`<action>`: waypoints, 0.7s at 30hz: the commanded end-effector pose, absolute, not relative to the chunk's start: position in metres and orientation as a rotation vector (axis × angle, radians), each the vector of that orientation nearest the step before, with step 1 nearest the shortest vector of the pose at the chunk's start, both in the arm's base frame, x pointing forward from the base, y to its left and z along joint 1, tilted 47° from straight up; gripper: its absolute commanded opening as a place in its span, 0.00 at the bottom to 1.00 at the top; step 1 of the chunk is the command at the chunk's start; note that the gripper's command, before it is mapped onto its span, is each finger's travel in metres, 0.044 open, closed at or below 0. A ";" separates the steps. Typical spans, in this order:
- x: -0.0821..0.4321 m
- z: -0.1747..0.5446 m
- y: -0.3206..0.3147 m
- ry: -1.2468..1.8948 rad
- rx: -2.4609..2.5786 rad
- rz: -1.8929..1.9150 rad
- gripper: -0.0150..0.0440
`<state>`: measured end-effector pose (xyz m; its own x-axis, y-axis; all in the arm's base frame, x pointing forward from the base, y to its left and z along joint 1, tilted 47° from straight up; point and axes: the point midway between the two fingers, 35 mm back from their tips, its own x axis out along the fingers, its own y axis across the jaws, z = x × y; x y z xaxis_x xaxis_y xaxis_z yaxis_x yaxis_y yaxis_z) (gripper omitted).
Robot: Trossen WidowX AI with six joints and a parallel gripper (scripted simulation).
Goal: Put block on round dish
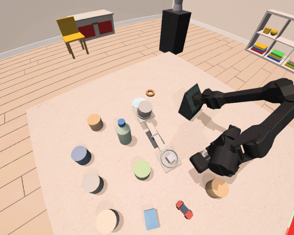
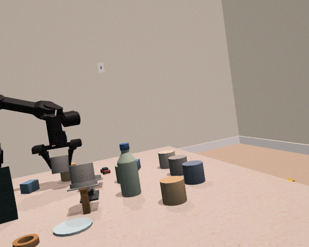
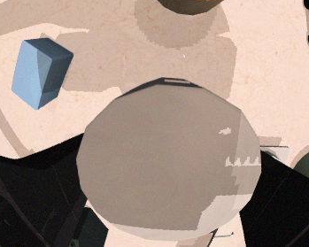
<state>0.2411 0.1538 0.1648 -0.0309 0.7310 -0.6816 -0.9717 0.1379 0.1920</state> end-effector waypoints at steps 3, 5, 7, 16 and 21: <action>0.237 0.163 0.160 0.758 -0.390 1.418 0.25; 0.237 0.159 0.165 0.758 -0.390 1.418 0.25; 0.237 0.153 0.171 0.758 -0.390 1.418 0.25; 0.235 0.141 0.185 0.756 -0.388 1.419 0.25; 0.235 0.137 0.189 0.756 -0.388 1.419 0.25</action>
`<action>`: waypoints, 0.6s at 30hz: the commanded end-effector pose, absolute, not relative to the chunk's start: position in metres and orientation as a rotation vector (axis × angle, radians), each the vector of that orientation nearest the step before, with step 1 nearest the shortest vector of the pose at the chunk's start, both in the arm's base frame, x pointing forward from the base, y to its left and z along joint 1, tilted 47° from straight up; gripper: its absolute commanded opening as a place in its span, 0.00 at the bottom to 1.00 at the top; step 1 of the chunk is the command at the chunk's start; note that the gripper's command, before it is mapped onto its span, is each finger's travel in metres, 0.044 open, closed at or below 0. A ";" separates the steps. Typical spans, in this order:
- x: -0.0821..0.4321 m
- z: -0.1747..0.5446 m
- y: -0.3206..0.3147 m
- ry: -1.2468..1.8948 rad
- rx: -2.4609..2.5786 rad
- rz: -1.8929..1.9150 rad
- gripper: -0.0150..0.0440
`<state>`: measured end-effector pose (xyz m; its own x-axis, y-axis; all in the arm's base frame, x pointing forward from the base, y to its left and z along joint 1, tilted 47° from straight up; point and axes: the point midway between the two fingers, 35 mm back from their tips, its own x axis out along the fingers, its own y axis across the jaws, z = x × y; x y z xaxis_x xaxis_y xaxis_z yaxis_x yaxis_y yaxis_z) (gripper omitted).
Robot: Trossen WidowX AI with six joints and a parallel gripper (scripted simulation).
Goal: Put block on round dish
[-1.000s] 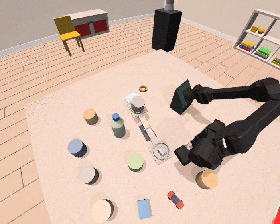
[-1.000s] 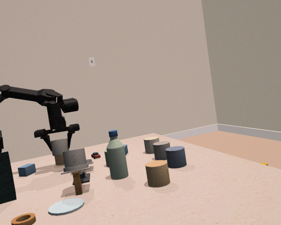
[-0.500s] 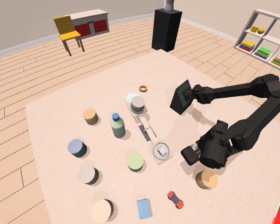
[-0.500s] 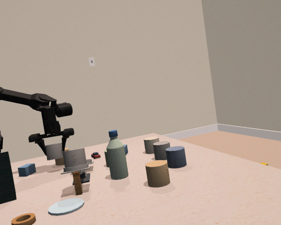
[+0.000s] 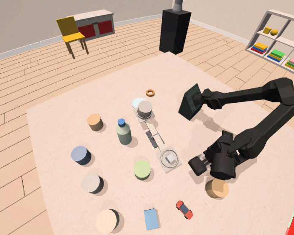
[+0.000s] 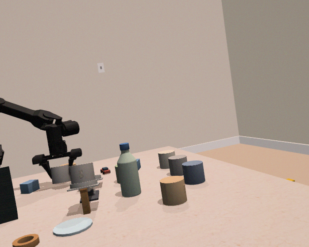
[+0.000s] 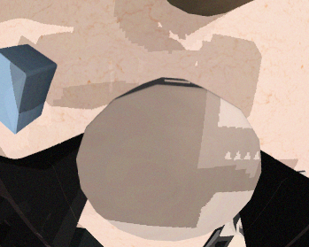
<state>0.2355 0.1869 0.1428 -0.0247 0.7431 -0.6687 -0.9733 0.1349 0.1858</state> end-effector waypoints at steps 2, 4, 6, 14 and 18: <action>0.235 0.135 0.191 0.756 -0.388 1.419 0.25; 0.235 0.133 0.193 0.755 -0.388 1.419 0.25; 0.235 0.131 0.196 0.755 -0.387 1.419 0.25; 0.235 0.133 0.197 0.746 -0.388 1.426 0.43; 0.235 0.133 0.197 0.746 -0.388 1.426 0.61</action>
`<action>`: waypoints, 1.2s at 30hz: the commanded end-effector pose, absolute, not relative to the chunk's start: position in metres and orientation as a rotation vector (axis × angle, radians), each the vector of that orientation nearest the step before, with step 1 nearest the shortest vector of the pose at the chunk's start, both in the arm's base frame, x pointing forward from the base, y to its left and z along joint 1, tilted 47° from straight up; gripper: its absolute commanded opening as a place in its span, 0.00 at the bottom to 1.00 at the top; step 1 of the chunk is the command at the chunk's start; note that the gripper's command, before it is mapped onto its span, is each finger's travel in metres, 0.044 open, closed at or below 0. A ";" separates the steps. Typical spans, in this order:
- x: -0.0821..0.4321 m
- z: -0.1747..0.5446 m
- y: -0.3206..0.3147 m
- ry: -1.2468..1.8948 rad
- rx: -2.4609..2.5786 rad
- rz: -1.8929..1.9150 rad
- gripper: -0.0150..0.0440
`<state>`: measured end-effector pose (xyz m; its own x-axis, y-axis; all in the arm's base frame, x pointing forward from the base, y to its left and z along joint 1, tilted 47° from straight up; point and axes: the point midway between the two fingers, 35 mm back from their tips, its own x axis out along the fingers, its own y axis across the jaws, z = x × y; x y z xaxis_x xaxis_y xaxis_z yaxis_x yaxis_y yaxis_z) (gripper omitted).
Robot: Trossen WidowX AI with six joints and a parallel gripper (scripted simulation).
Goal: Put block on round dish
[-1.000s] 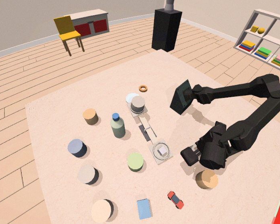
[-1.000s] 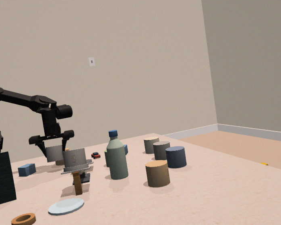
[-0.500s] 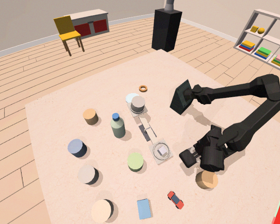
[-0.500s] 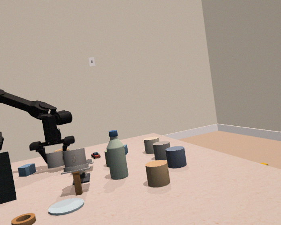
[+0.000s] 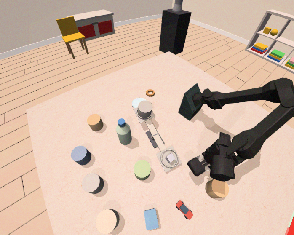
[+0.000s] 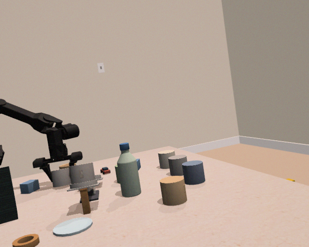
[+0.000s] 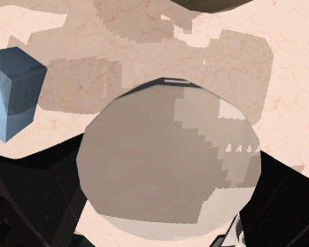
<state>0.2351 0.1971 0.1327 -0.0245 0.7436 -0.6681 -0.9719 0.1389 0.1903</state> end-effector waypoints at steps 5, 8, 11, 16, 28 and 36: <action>0.235 0.133 0.197 0.746 -0.388 1.426 0.83; 0.235 0.134 0.196 0.747 -0.388 1.425 0.97; 0.237 0.150 0.176 0.755 -0.390 1.420 1.00; 0.237 0.167 0.156 0.758 -0.389 1.418 1.00; 0.274 0.161 0.137 0.695 -0.411 1.366 0.69; 0.310 0.123 0.106 0.683 -0.476 1.422 0.69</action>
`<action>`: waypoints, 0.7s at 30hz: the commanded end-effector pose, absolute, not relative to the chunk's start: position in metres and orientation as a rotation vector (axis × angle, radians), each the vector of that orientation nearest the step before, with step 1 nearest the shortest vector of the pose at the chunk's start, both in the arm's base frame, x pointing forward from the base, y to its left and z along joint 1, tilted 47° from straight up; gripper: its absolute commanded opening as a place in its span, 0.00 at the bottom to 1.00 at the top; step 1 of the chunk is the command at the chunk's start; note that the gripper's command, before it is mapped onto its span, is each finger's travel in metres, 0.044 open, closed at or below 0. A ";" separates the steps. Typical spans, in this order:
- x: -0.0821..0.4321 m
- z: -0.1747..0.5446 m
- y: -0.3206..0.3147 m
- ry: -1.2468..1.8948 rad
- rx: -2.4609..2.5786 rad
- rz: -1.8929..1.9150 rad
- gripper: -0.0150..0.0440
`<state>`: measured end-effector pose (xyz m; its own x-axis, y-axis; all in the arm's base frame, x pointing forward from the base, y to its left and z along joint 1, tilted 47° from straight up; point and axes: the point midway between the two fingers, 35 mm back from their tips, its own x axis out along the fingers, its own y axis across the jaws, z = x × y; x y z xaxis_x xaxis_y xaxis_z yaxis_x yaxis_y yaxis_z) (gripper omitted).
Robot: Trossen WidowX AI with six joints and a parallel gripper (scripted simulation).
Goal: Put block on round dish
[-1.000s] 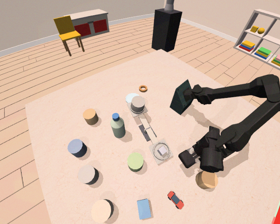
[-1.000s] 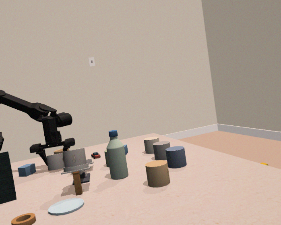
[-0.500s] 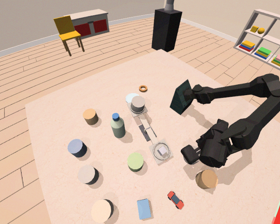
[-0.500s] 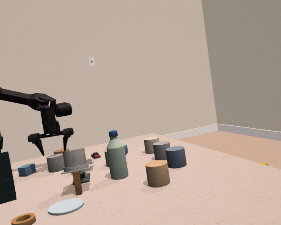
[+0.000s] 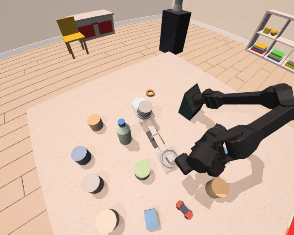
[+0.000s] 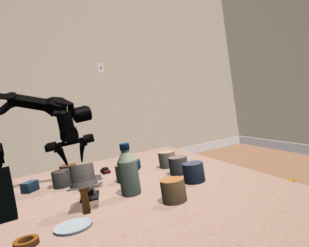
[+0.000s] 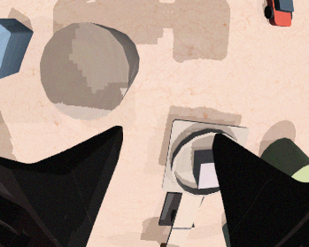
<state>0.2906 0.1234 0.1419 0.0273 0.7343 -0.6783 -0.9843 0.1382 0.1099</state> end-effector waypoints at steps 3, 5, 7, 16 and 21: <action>0.323 0.104 0.090 0.670 -0.498 1.451 0.69; 0.330 0.092 0.079 0.660 -0.509 1.470 0.69; 0.332 0.088 0.076 0.656 -0.512 1.476 0.69; 0.332 0.082 0.081 0.655 -0.512 1.476 0.69; 0.332 0.078 0.087 0.655 -0.512 1.476 0.69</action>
